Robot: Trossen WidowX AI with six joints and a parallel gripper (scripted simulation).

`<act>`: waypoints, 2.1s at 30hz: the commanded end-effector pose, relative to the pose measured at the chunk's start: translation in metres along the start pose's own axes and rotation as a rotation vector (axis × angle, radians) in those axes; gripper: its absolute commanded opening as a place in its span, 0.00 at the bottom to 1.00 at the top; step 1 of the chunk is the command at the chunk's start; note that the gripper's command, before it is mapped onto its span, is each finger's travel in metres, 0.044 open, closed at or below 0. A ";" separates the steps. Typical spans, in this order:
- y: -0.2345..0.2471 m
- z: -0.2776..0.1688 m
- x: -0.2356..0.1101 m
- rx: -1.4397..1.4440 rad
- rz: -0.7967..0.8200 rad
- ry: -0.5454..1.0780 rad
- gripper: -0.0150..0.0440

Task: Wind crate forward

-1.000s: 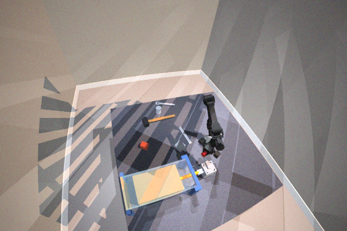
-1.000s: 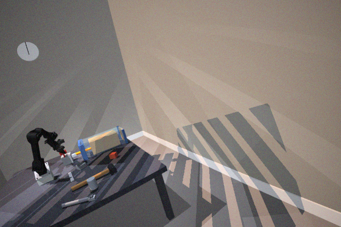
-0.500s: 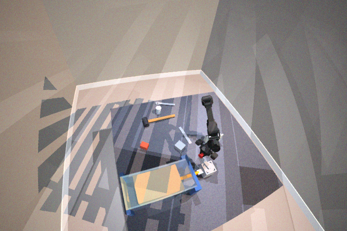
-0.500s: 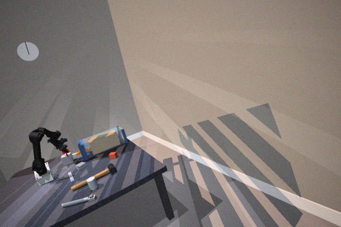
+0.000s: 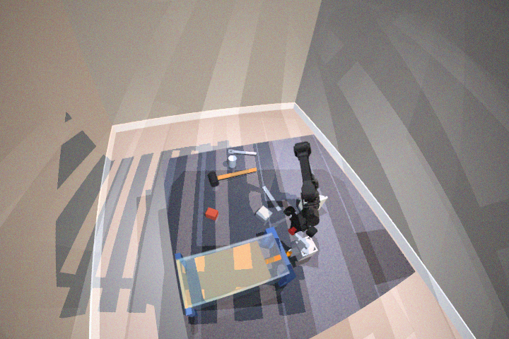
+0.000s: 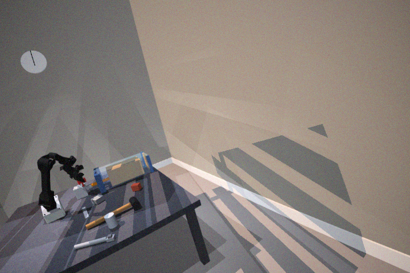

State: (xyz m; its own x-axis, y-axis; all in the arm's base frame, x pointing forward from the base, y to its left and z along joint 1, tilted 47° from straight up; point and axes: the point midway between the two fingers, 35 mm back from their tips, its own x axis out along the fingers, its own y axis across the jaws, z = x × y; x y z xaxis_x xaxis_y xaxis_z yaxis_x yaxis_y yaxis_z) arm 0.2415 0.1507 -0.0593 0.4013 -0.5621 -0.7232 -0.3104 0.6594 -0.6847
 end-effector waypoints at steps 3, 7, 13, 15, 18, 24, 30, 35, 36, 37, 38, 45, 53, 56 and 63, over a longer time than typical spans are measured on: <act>0.003 0.015 0.008 0.021 0.001 -0.007 0.25; 0.005 0.021 0.011 0.022 0.001 -0.007 0.25; 0.009 0.029 0.014 0.022 0.001 -0.007 0.25; 0.010 0.032 0.016 0.022 0.001 -0.008 0.25; 0.012 0.035 0.017 0.023 0.001 -0.008 0.25; 0.017 0.043 0.020 0.023 0.001 -0.008 0.25; 0.023 0.050 0.023 0.023 0.002 -0.009 0.25; 0.029 0.056 0.026 0.024 0.002 -0.009 0.25; 0.030 0.057 0.026 0.024 0.002 -0.009 0.25; 0.031 0.058 0.027 0.024 0.002 -0.009 0.25; 0.032 0.059 0.027 0.024 0.002 -0.010 0.25; 0.041 0.066 0.030 0.025 0.003 -0.010 0.25; 0.052 0.072 0.032 0.025 0.003 -0.011 0.25; 0.056 0.074 0.033 0.026 0.003 -0.011 0.25; 0.067 0.078 0.034 0.026 0.004 -0.011 0.25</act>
State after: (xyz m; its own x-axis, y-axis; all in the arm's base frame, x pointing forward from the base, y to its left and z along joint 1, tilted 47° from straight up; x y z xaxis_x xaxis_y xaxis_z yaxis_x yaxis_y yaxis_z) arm 0.3019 0.2022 -0.1111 0.4127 -0.5783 -0.7037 -0.2880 0.6501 -0.7031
